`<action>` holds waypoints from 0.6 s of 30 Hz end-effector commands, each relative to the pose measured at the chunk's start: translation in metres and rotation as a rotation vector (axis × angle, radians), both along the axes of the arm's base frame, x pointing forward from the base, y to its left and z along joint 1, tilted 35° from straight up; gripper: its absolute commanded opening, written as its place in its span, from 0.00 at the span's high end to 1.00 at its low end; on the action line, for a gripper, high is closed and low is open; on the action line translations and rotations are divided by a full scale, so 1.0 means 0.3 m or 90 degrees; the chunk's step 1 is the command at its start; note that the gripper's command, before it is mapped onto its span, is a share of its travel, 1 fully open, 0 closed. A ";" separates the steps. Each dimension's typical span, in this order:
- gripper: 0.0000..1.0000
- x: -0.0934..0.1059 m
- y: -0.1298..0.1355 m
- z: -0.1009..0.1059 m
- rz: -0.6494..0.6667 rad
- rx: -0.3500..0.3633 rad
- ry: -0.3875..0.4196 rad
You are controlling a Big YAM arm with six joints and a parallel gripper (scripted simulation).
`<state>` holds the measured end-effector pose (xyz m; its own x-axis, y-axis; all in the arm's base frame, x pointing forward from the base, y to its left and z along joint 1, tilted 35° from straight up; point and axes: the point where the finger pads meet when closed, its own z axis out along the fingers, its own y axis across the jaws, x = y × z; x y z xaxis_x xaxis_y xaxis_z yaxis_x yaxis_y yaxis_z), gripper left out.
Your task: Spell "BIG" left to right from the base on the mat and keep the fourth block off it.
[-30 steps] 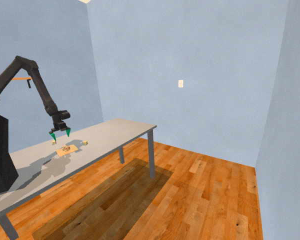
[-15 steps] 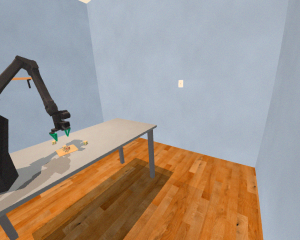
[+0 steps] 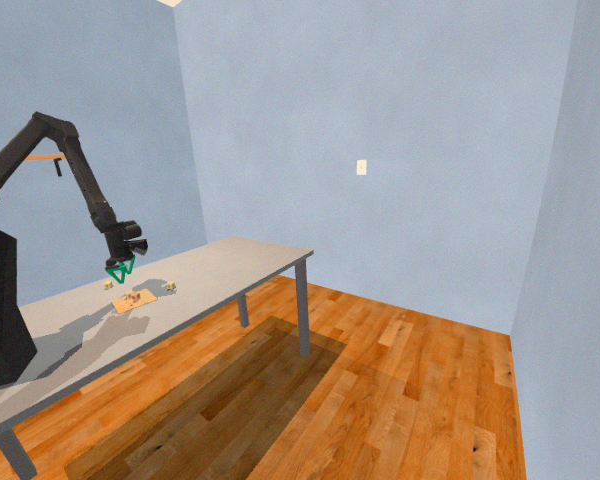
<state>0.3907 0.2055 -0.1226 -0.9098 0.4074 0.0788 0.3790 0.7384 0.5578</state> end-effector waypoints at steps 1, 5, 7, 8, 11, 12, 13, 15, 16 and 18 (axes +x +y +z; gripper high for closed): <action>0.00 0.031 -0.033 -0.012 0.146 -0.028 -0.097; 0.00 0.034 -0.037 -0.015 0.197 -0.039 -0.131; 0.00 0.036 -0.041 -0.018 0.285 -0.058 -0.190; 0.00 0.037 -0.043 -0.020 0.311 -0.063 -0.207; 0.00 0.041 -0.049 -0.025 0.389 -0.080 -0.259; 0.00 0.042 -0.051 -0.027 0.414 -0.086 -0.276; 0.00 0.043 -0.053 -0.028 0.440 -0.092 -0.293; 0.00 0.045 -0.057 -0.032 0.492 -0.103 -0.327; 0.00 0.046 -0.059 -0.033 0.517 -0.109 -0.344; 0.00 0.047 -0.063 -0.037 0.568 -0.121 -0.378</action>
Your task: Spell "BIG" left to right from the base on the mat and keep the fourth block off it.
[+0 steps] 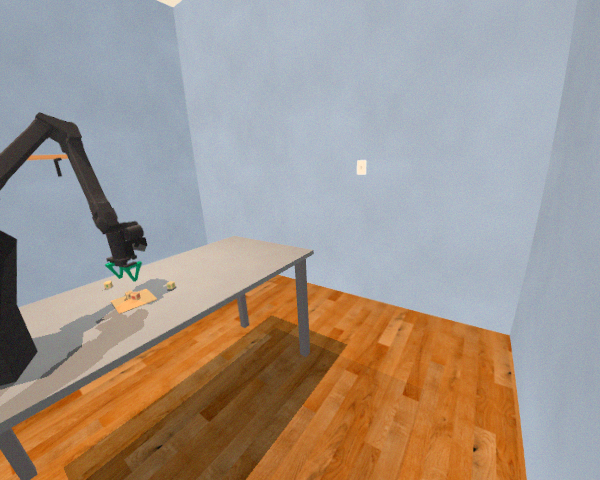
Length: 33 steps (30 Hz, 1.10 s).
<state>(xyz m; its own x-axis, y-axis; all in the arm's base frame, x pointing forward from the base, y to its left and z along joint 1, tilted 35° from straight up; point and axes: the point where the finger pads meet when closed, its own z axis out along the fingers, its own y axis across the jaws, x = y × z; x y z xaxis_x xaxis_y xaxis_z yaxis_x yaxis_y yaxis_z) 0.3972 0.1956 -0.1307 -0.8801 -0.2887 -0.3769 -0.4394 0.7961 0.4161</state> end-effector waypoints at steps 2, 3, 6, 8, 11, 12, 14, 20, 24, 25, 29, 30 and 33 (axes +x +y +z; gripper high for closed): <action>0.00 0.027 -0.034 -0.013 0.172 -0.034 -0.113; 0.00 0.027 -0.034 -0.013 0.172 -0.034 -0.113; 0.00 0.029 -0.037 -0.016 0.261 -0.054 -0.170; 0.00 0.030 -0.040 -0.018 0.313 -0.066 -0.204; 0.00 0.032 -0.044 -0.022 0.391 -0.083 -0.255; 0.00 0.032 -0.046 -0.023 0.417 -0.089 -0.272; 0.00 0.033 -0.048 -0.025 0.469 -0.101 -0.307; 0.00 0.034 -0.052 -0.028 0.598 -0.130 -0.390; 0.00 0.035 -0.053 -0.029 0.715 -0.155 -0.465; 0.00 0.035 -0.054 -0.030 0.741 -0.160 -0.482; 0.00 0.035 -0.054 -0.030 0.848 -0.180 -0.549; 0.00 0.035 -0.054 -0.030 0.874 -0.184 -0.566; 0.00 0.035 -0.054 -0.030 0.956 -0.196 -0.617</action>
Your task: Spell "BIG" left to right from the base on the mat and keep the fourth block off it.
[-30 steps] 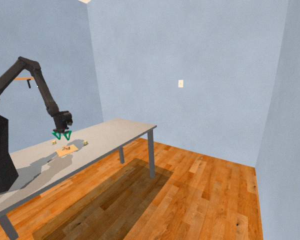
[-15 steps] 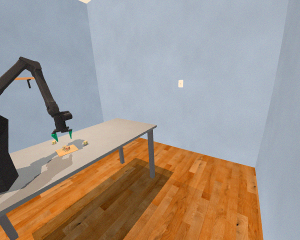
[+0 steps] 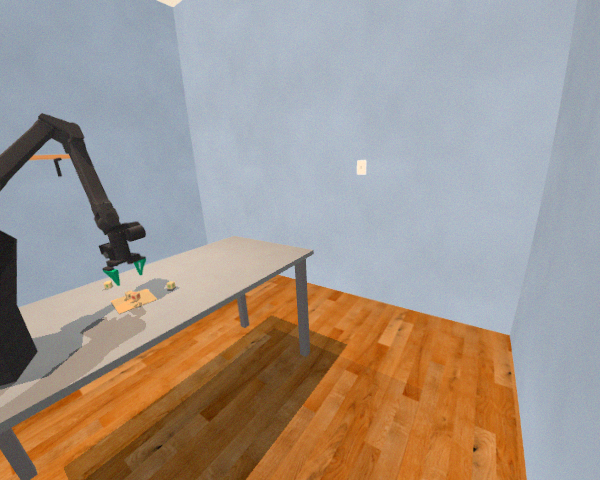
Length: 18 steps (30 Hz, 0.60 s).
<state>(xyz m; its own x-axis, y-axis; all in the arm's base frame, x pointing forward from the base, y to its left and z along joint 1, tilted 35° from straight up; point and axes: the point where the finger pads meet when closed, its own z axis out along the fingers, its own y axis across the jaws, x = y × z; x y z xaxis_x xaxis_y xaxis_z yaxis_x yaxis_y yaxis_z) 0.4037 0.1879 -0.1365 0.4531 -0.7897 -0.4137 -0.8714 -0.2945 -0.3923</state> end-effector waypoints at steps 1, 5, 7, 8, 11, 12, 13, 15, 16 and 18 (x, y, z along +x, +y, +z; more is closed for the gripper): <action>0.61 0.014 -0.029 -0.011 0.154 -0.029 -0.084; 0.61 0.014 -0.029 -0.011 0.167 -0.032 -0.091; 0.61 0.013 -0.022 -0.007 0.170 -0.031 -0.092; 0.61 0.012 -0.019 -0.007 0.171 -0.031 -0.092; 0.61 0.005 -0.021 -0.010 0.172 -0.032 -0.090; 0.61 0.003 -0.021 -0.011 0.172 -0.032 -0.089; 0.61 0.006 -0.021 -0.010 0.171 -0.032 -0.092; 0.61 0.008 -0.020 -0.008 0.171 -0.032 -0.094; 0.61 0.008 -0.020 -0.008 0.171 -0.032 -0.094; 0.61 0.008 -0.020 -0.008 0.171 -0.032 -0.094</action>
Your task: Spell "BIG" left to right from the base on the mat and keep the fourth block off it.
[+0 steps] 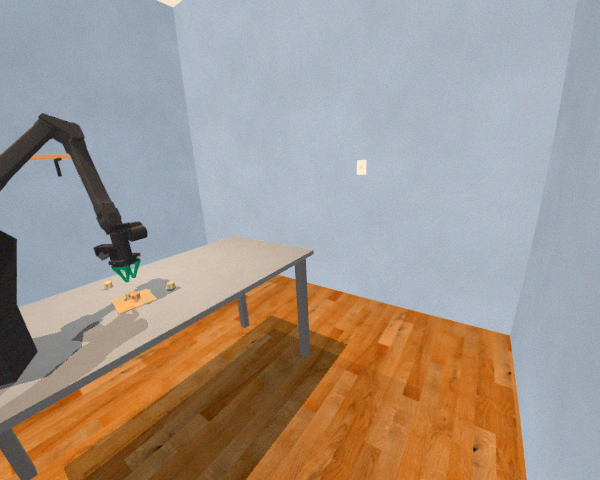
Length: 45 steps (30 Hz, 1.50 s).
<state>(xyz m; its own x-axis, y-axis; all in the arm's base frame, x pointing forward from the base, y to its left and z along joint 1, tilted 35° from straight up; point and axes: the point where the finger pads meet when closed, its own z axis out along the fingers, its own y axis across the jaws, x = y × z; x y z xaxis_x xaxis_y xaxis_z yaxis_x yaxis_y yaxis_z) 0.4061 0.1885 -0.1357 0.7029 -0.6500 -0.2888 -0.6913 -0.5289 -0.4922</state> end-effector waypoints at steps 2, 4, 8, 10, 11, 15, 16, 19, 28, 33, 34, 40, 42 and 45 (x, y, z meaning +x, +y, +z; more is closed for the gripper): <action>0.61 0.000 -0.022 -0.011 0.000 -0.001 0.003; 0.61 0.000 -0.022 -0.011 0.000 -0.001 0.003; 0.61 0.000 -0.022 -0.011 -0.004 0.000 0.005; 0.61 0.000 -0.022 -0.011 -0.004 0.000 0.005; 0.61 0.000 -0.022 -0.011 -0.004 0.000 0.005; 0.61 0.000 -0.022 -0.011 -0.004 0.000 0.005; 0.61 0.000 -0.022 -0.011 -0.004 0.000 0.005; 0.61 0.000 -0.021 -0.012 -0.004 0.000 0.006; 0.61 0.009 0.002 -0.014 -0.003 0.003 -0.001; 0.61 0.003 0.024 -0.025 0.002 0.002 -0.001; 0.61 0.005 0.026 -0.027 0.002 0.002 -0.001; 0.61 0.012 0.021 -0.040 -0.004 0.002 -0.001; 0.61 0.011 0.040 -0.047 0.002 0.002 -0.002; 0.61 0.013 0.048 -0.059 0.002 0.002 -0.002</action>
